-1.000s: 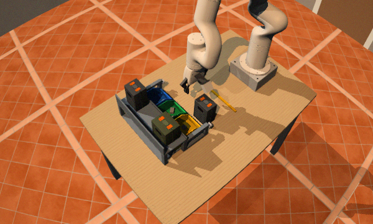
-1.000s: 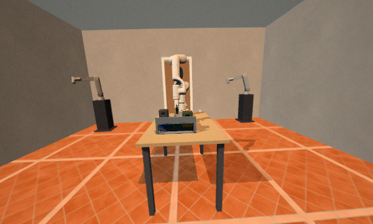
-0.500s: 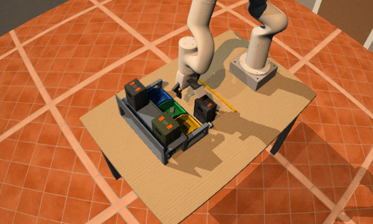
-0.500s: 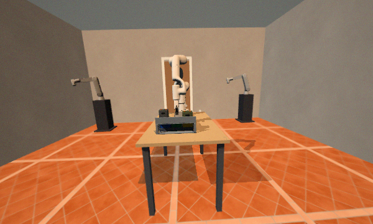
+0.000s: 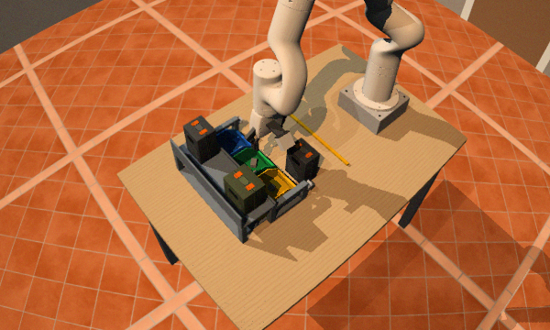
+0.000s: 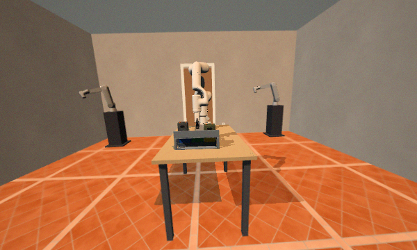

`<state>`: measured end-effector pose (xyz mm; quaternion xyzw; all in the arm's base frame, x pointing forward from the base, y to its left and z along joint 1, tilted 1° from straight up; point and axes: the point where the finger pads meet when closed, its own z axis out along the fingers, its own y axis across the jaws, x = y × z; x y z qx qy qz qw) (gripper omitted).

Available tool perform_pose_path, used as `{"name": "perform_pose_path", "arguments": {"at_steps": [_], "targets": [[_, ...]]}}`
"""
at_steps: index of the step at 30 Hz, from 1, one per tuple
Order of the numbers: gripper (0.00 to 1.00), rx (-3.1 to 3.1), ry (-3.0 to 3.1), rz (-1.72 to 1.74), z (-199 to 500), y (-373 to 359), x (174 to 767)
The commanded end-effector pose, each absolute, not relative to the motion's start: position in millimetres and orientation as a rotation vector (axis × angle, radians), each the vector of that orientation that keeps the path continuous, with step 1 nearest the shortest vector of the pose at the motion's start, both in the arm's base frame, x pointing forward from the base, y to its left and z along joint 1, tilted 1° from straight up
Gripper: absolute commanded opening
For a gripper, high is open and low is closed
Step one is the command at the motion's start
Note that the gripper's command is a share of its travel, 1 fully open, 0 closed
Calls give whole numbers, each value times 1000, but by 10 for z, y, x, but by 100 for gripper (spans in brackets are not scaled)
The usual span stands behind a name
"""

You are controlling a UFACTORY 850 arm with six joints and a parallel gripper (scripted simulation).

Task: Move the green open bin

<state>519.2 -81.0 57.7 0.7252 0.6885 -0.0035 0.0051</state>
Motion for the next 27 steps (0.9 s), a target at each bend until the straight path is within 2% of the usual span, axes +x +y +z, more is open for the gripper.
{"name": "perform_pose_path", "arguments": {"at_steps": [1, 27], "targets": [[100, 2271, 2156, -11, 574, -823, 5394], [100, 2271, 2156, -11, 575, -818, 5298]]}}
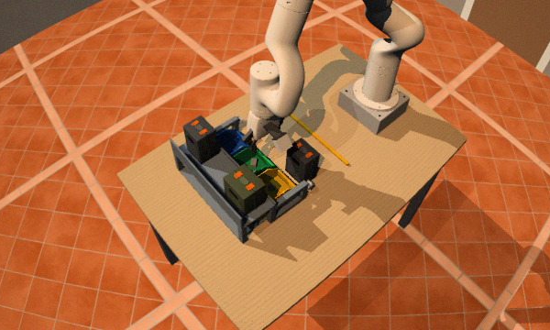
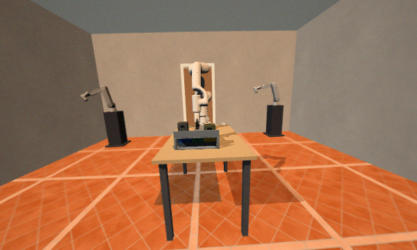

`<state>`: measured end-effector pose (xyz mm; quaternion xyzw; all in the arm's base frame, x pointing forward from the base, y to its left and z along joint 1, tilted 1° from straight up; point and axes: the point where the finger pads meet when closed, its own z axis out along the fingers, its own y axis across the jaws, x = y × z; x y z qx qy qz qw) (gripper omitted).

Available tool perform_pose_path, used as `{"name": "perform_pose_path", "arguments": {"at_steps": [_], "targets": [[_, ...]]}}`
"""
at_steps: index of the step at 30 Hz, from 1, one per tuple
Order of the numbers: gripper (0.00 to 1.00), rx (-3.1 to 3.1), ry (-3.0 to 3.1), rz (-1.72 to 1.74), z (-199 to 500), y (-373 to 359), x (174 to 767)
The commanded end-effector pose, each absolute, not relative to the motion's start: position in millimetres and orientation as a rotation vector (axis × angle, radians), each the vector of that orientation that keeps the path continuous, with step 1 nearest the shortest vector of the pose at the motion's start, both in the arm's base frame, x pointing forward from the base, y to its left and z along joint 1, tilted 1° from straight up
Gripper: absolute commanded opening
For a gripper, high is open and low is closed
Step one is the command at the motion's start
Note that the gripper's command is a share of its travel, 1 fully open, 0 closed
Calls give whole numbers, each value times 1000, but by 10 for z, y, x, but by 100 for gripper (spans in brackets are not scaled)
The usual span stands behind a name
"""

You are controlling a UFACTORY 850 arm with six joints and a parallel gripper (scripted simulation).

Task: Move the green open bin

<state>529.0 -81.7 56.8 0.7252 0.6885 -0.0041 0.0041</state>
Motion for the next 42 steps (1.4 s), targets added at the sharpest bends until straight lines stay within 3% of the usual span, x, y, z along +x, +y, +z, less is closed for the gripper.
{"name": "perform_pose_path", "arguments": {"at_steps": [1, 42], "targets": [[100, 2271, 2156, -11, 575, -817, 5288], [100, 2271, 2156, -11, 576, -814, 5220]]}}
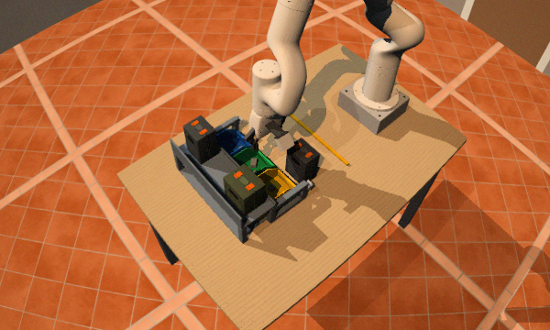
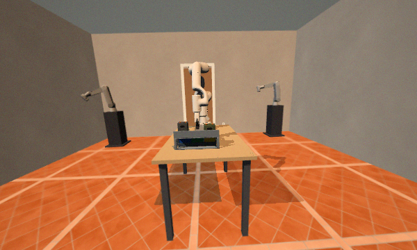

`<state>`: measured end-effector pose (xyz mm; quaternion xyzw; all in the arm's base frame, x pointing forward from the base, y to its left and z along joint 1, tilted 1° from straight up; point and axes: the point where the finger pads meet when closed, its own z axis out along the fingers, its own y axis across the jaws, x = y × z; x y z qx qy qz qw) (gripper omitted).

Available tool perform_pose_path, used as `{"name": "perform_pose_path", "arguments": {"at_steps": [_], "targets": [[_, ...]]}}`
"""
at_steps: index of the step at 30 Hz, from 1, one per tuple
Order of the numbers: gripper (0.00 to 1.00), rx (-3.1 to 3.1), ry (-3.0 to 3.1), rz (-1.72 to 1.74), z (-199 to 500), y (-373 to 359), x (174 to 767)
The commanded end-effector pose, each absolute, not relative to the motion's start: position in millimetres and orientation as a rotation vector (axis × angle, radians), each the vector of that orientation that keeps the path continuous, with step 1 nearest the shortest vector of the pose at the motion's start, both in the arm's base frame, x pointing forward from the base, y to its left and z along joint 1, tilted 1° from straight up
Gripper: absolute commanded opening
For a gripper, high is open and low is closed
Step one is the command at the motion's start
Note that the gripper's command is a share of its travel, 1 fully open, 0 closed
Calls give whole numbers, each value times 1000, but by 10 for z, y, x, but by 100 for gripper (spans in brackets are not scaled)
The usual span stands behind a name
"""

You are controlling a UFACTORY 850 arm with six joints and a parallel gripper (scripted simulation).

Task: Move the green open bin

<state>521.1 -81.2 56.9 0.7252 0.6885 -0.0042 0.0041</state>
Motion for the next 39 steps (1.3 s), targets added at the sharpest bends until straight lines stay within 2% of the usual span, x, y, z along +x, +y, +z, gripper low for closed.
{"name": "perform_pose_path", "arguments": {"at_steps": [1, 9, 14, 26, 31, 39], "targets": [[100, 2271, 2156, -11, 576, -814, 5220], [100, 2271, 2156, -11, 576, -814, 5220], [100, 2271, 2156, -11, 276, -817, 5209], [100, 2271, 2156, -11, 276, -817, 5209], [100, 2271, 2156, -11, -169, -821, 5191], [100, 2271, 2156, -11, -169, -821, 5191]]}}
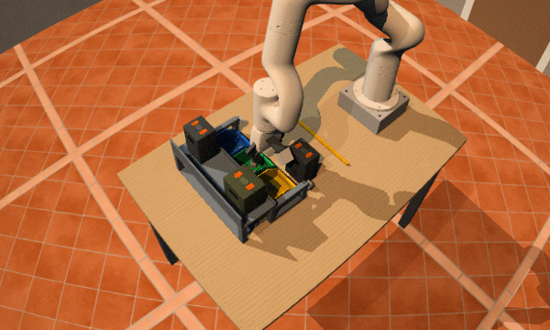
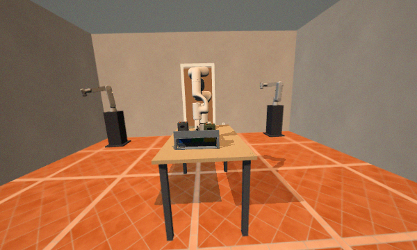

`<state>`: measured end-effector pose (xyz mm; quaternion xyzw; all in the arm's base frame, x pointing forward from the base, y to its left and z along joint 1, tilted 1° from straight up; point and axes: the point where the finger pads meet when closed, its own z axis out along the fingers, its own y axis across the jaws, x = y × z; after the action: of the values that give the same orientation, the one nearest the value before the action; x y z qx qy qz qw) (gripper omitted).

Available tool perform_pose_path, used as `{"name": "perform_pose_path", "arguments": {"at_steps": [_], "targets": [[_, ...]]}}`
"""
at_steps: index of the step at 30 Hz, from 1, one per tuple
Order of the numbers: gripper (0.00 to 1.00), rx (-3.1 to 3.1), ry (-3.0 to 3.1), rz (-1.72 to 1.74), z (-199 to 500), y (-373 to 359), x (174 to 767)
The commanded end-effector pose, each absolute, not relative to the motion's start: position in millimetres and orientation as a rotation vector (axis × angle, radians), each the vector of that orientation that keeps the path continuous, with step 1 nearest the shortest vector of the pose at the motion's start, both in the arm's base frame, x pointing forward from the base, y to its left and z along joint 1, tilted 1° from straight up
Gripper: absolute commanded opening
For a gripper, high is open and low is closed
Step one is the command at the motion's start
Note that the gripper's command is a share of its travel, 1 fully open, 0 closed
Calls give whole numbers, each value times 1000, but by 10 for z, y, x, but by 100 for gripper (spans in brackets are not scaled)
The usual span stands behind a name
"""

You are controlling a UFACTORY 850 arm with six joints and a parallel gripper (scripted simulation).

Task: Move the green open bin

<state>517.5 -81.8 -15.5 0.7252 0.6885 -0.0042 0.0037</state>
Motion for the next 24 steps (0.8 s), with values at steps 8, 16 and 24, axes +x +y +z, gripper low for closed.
{"name": "perform_pose_path", "arguments": {"at_steps": [8, 16, 24], "targets": [[100, 2271, 2156, -11, -176, -821, 5190], [100, 2271, 2156, -11, -179, -821, 5190], [100, 2271, 2156, -11, -148, -820, 5191]]}}
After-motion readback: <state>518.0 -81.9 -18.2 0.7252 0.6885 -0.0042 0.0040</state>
